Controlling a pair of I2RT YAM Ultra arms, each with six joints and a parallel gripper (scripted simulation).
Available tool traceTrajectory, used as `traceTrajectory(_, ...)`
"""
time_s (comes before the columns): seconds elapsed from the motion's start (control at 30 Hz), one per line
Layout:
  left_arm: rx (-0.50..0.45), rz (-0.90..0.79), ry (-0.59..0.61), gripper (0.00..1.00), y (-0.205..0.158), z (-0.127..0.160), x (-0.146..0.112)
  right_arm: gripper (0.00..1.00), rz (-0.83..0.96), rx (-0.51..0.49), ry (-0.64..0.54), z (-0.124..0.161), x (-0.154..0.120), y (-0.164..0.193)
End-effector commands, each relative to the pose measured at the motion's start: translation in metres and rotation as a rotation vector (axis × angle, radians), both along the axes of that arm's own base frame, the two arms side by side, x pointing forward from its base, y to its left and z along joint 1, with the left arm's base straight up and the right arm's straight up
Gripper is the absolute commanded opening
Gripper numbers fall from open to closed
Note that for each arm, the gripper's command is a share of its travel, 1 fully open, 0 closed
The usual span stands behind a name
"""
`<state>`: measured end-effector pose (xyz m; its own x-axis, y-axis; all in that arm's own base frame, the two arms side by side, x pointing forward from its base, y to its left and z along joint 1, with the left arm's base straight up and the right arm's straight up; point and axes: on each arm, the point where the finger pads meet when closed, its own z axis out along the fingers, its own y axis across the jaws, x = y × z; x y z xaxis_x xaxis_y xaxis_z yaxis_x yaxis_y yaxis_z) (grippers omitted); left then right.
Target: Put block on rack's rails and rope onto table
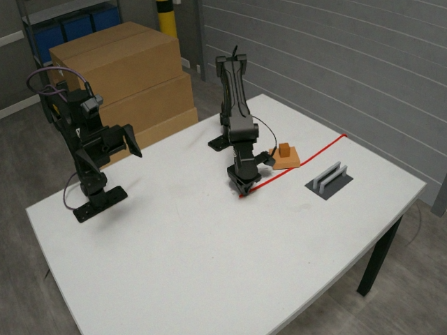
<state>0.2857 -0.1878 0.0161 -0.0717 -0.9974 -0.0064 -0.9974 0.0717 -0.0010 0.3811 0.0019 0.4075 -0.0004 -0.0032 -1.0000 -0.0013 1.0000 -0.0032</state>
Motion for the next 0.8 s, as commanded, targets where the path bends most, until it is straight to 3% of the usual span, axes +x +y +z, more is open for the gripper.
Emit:
traceTrajectory(0.0,-0.018,-0.015,-0.007,0.09,-0.013,0.005,0.002,1.00,0.011,-0.010,-0.019,0.008,-0.007,0.002)
traceTrajectory(0.23,-0.018,-0.025,-0.007,0.09,-0.018,0.004,0.002,1.00,0.011,-0.010,-0.019,0.008,-0.007,0.002)
traceTrajectory(0.33,-0.035,-0.032,-0.041,0.09,-0.022,0.016,0.006,1.00,0.011,-0.010,-0.019,0.008,-0.007,0.002)
traceTrajectory(0.43,-0.011,-0.037,-0.011,0.09,-0.021,0.004,0.002,1.00,0.011,-0.010,-0.019,0.008,-0.007,0.002)
traceTrajectory(0.77,-0.009,-0.053,-0.013,0.09,-0.027,0.005,0.001,1.00,0.011,-0.010,-0.019,0.008,-0.007,0.002)
